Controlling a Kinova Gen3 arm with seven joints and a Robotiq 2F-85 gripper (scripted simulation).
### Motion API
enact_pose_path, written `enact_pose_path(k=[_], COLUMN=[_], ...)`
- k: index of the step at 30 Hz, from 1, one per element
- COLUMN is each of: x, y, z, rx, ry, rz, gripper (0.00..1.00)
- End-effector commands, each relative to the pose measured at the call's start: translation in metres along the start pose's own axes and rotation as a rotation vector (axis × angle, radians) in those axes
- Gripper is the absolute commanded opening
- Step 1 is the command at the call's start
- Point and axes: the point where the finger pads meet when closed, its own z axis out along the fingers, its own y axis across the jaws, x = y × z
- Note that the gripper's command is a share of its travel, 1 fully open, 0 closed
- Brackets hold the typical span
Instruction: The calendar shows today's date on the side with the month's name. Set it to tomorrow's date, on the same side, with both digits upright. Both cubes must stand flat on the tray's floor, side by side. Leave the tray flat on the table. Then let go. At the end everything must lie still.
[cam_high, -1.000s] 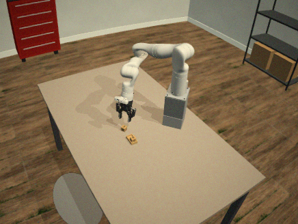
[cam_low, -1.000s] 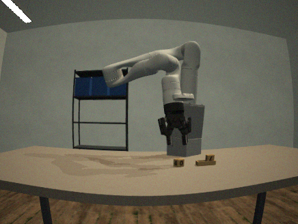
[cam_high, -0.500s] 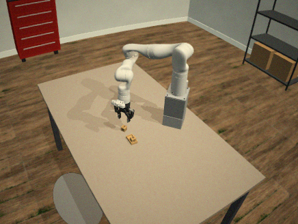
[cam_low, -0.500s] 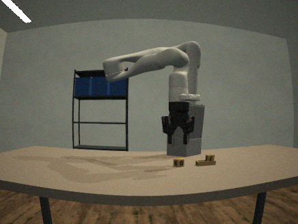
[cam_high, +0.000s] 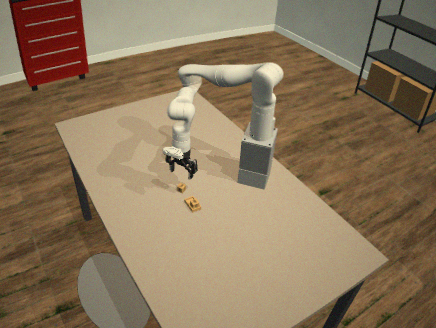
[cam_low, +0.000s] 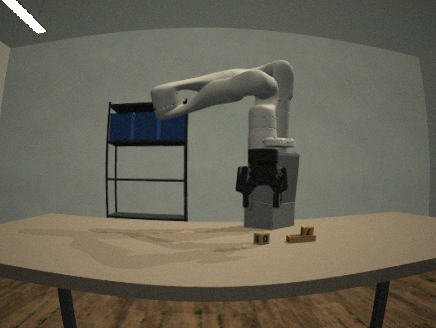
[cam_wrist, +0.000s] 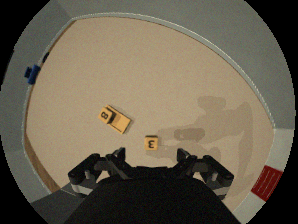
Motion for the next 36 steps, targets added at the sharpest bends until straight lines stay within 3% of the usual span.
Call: enact_pose_path(k=[1, 12, 13, 36], x=[0.0, 0.0, 0.0, 0.0], y=[0.0, 0.0, 0.0, 0.0], z=[0.0, -0.011, -0.011, -0.011], rx=[-0.001, -0.001, -0.001, -0.001], ry=[0.001, 0.0, 0.0, 0.0], rz=[0.0, -0.006, -0.006, -0.006], gripper=[1.0, 1.0, 0.46, 0.46])
